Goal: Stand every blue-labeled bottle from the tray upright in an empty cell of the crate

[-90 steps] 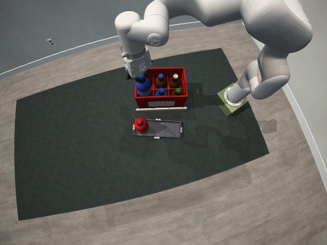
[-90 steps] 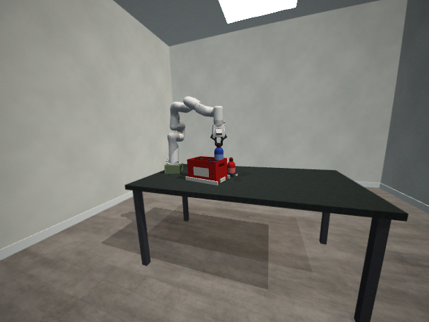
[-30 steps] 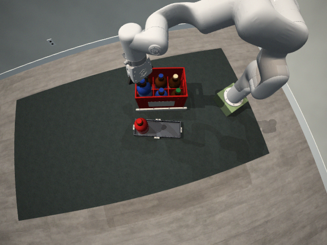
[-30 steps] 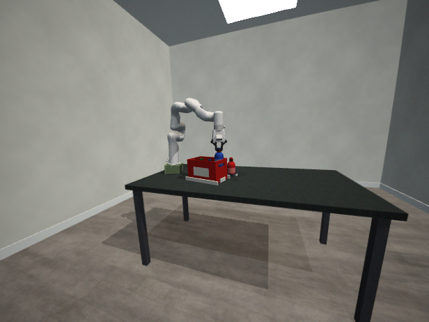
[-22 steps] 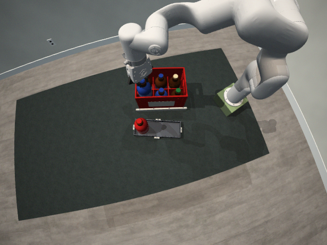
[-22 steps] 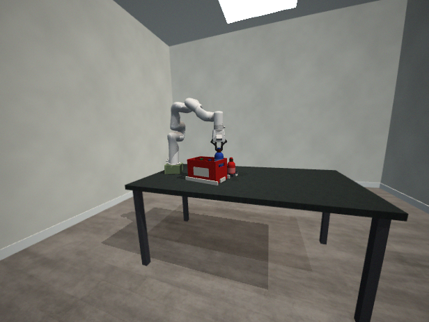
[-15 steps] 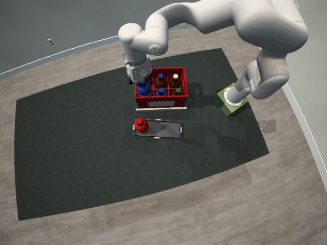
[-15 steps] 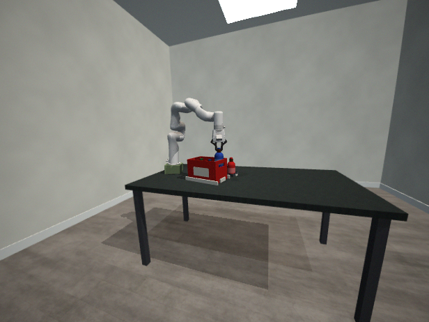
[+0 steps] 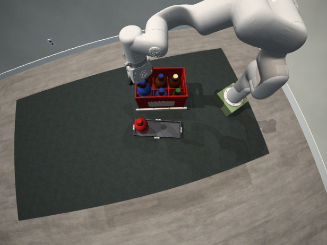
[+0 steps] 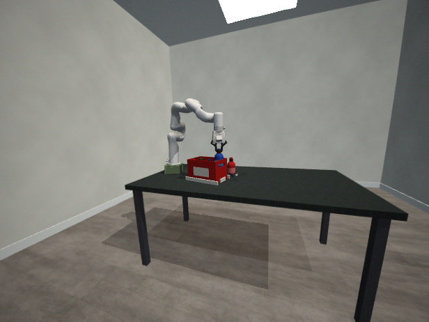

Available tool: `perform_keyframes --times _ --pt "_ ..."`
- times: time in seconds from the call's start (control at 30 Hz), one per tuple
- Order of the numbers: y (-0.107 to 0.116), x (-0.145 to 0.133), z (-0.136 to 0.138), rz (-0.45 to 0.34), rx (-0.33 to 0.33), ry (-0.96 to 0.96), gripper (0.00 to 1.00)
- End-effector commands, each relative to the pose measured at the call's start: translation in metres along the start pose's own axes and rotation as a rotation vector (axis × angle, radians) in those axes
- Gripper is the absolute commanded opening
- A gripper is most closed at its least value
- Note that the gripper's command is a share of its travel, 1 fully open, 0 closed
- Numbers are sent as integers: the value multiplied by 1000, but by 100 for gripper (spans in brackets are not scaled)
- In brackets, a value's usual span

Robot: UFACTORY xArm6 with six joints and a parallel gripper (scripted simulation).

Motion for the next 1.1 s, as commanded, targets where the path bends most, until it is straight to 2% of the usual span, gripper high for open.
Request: perform_keyframes --times 0.0,0.43,1.07 --pt "-1 1 -1 4 5 0 0" --pt "-17 1 -1 4 5 0 0" --pt "-28 1 -1 4 5 0 0"
Point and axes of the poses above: the point where the finger pads meet when closed, its own y axis back along the fingers, its own z axis across the jaws, x = y × z, the point moved 9 cm from there along y, back along the fingers, and after that the axes turned 3 degrees about -y, right-handed, at the moved point
